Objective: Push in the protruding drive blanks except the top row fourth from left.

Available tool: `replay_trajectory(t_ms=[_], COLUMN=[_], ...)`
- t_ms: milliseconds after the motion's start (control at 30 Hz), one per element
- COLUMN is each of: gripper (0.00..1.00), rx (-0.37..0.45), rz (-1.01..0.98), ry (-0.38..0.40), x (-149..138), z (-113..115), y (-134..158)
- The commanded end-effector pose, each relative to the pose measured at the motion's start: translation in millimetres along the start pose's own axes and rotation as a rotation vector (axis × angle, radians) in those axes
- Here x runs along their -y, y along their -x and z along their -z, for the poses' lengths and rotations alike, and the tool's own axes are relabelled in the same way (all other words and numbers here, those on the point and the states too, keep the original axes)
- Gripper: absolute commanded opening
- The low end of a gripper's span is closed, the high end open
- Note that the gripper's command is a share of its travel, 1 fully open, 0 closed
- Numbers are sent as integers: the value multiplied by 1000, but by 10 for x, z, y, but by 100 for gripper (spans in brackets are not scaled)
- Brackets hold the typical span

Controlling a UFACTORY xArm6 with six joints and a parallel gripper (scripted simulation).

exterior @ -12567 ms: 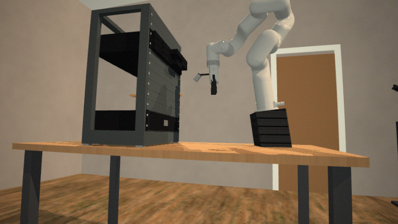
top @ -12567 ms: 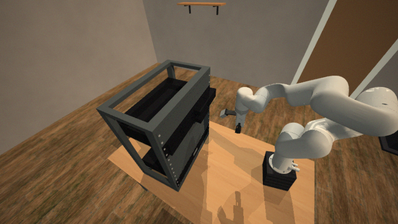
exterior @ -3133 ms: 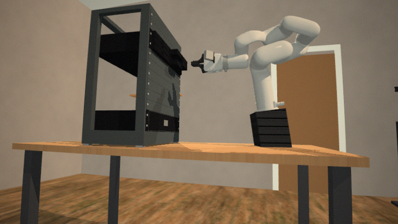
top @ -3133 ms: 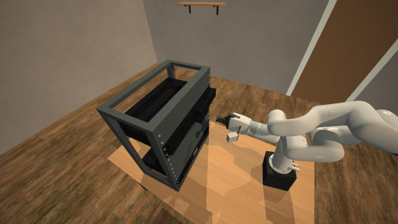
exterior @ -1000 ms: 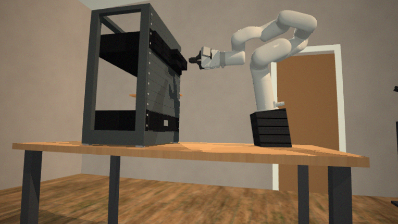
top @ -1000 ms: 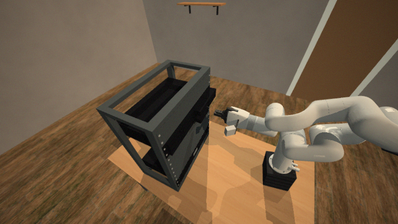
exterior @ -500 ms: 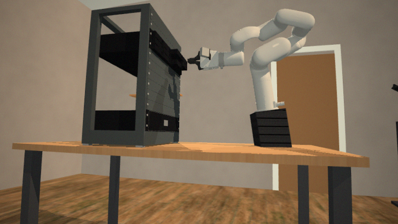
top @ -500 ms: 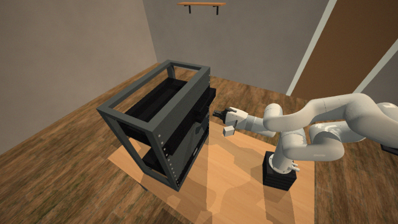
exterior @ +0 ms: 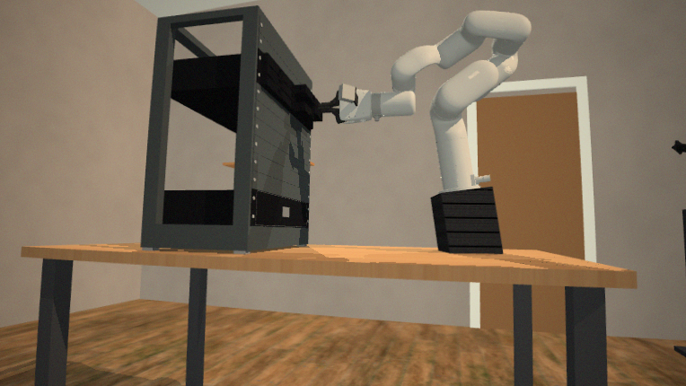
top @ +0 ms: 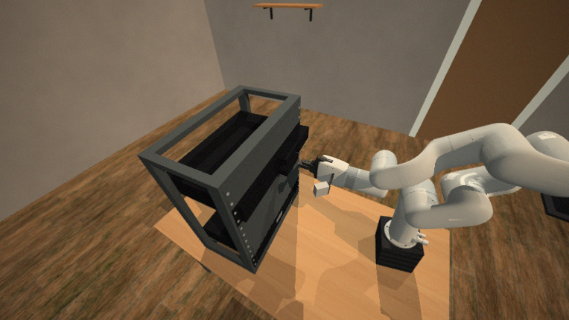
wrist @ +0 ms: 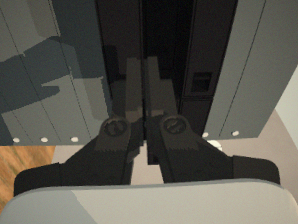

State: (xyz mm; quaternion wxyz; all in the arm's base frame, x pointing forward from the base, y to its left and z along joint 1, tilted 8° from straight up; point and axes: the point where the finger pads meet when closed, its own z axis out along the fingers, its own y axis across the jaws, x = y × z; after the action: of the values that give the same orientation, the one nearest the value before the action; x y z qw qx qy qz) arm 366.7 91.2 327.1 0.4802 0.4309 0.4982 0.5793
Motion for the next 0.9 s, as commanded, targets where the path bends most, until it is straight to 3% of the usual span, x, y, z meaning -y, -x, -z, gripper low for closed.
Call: replay_trajectory(t_ms=[0, 867], gripper=[0, 0], rx=[1, 1], rz=[-1, -1], ry=[5, 5], x=[25, 107], z=[-82, -214], y=[-27, -78])
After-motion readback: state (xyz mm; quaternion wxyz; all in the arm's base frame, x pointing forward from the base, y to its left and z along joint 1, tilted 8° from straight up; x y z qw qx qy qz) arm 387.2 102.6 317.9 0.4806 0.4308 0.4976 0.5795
